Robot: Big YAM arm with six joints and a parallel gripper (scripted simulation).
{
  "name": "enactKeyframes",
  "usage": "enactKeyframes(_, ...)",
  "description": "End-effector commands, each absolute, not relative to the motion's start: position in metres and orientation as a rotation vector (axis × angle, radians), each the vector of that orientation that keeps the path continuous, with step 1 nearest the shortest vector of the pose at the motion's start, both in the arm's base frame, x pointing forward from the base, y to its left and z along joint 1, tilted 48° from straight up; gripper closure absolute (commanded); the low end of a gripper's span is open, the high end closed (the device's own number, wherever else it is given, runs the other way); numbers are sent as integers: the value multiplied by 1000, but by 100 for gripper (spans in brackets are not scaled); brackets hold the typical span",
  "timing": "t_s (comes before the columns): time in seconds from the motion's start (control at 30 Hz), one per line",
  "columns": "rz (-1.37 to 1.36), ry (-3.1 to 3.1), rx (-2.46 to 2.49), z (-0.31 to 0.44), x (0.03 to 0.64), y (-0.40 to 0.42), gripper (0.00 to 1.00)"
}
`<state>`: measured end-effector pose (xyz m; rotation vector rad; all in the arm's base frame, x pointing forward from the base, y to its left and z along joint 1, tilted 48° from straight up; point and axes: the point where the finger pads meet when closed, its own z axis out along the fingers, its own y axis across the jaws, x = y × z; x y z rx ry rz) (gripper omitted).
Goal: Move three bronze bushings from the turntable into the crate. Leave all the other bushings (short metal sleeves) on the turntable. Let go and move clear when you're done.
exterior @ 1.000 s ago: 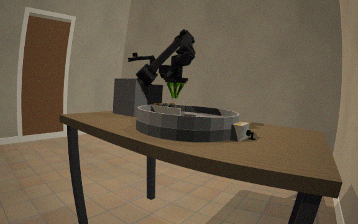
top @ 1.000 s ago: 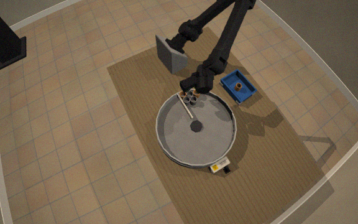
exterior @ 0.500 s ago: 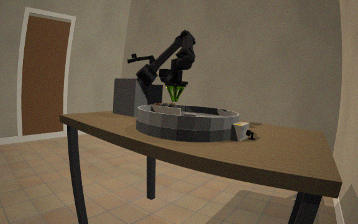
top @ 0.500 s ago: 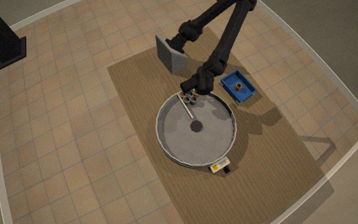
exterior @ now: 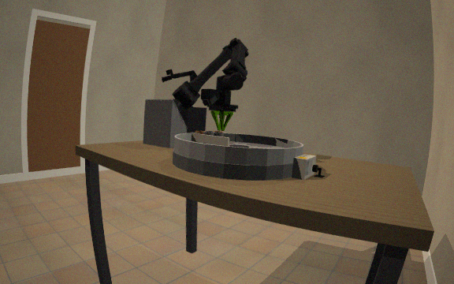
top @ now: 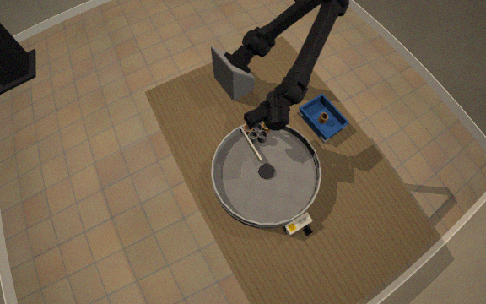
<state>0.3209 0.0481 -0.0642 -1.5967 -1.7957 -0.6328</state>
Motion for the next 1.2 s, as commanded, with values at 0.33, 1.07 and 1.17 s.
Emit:
enactKeyframes(0.33,-641,-1808,-1599,-64,330,48,86)
enactKeyframes(1.07,-642,-1806,-1601,-66,333,46,86)
enactKeyframes(1.17,-642,-1806,-1601,-66,333,46,86)
